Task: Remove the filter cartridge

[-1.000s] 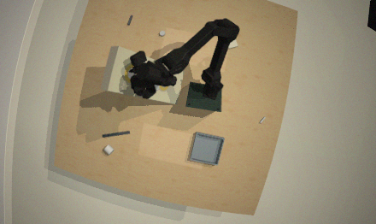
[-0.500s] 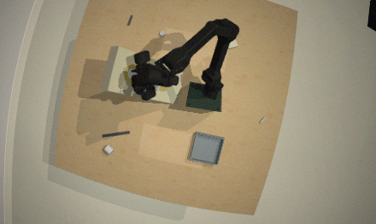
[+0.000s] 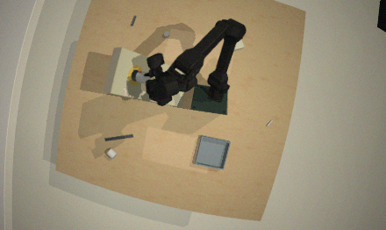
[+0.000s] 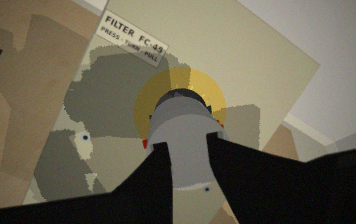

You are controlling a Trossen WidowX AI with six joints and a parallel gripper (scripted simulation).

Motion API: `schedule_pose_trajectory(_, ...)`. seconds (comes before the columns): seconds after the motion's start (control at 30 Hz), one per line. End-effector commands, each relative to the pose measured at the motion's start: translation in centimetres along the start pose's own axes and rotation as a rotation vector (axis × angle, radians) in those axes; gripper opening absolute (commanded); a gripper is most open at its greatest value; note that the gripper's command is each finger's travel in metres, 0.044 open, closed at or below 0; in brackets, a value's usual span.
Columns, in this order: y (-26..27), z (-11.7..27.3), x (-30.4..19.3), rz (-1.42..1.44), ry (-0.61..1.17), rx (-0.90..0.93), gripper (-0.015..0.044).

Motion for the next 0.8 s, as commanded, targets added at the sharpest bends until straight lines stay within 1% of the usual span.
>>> schedule_pose_trajectory(0.0, -0.1, 0.4, -0.1, -0.006, -0.005, -0.008, 0.0)
schedule_pose_trajectory(0.77, 3.4, -0.6, -6.6, -0.006, -0.005, -0.007, 0.0)
Point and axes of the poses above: the point midway between the two fingers, 35 mm back from their tips, its own z axis back along the fingers, its own y axis across the jaws, x = y × z, the point moved 9 cm from there along z, back along the fingers, and after that the axes turned 7 degrees about -z, right-handed, at the moved point
